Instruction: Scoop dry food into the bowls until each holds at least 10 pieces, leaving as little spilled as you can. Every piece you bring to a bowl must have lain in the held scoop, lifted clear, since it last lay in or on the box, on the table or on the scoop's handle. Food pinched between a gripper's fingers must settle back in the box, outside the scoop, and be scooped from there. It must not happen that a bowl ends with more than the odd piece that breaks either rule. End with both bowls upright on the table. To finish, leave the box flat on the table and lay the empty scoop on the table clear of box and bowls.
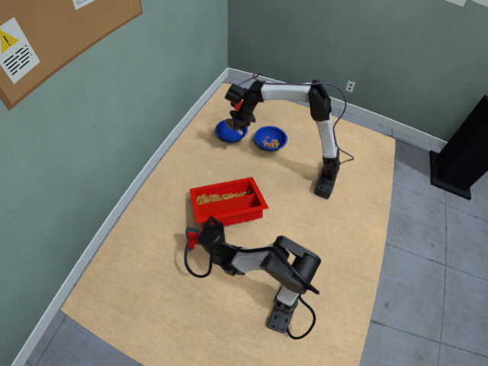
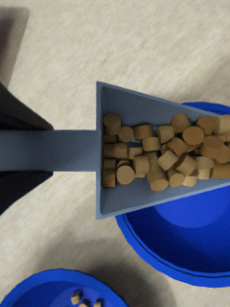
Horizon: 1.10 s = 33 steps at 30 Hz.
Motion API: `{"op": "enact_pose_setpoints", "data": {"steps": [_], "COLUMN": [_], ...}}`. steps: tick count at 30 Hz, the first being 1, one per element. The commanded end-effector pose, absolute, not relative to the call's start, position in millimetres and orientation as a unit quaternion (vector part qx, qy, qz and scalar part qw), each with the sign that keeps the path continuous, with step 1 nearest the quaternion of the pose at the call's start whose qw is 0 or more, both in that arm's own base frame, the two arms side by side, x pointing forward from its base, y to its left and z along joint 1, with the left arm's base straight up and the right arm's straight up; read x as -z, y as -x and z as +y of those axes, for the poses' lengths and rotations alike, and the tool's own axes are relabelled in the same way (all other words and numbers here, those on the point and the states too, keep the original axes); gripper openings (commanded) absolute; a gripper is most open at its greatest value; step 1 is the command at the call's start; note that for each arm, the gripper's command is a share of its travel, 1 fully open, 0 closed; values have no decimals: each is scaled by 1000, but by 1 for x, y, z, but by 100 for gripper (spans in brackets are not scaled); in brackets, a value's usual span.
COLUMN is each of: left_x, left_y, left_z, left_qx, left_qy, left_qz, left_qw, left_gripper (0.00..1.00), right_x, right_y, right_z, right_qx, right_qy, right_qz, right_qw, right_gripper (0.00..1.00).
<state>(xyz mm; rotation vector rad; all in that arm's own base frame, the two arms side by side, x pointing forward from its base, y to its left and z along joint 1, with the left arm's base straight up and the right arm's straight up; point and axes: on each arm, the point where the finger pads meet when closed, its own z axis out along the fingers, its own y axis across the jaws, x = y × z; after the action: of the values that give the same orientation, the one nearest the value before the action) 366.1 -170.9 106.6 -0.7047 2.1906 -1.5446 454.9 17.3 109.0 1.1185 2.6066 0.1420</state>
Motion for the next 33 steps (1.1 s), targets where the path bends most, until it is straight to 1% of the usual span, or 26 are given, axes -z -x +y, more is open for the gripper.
{"op": "enact_pose_setpoints", "data": {"steps": [1, 23, 32, 33], "left_x": [-145, -145, -145, -145], "left_y": [-377, -377, -377, -377], "left_z": [-178, -178, -178, -178], "left_qx": [571, 571, 571, 571], "left_qy": [201, 201, 201, 201], "left_qz": [762, 762, 762, 762], "left_qw": [228, 228, 228, 228], "left_gripper": [0, 0, 0, 0], "right_x": [-119, -120, -106, -113], "right_y": [-463, -462, -452, -457], "right_z": [11, 12, 11, 11], "right_qx": [-56, -57, -48, -52], "right_qy": [-399, -397, -399, -398], "right_qz": [901, 901, 904, 903], "right_qw": [163, 164, 146, 154], "right_gripper": [0, 0, 0, 0]}}
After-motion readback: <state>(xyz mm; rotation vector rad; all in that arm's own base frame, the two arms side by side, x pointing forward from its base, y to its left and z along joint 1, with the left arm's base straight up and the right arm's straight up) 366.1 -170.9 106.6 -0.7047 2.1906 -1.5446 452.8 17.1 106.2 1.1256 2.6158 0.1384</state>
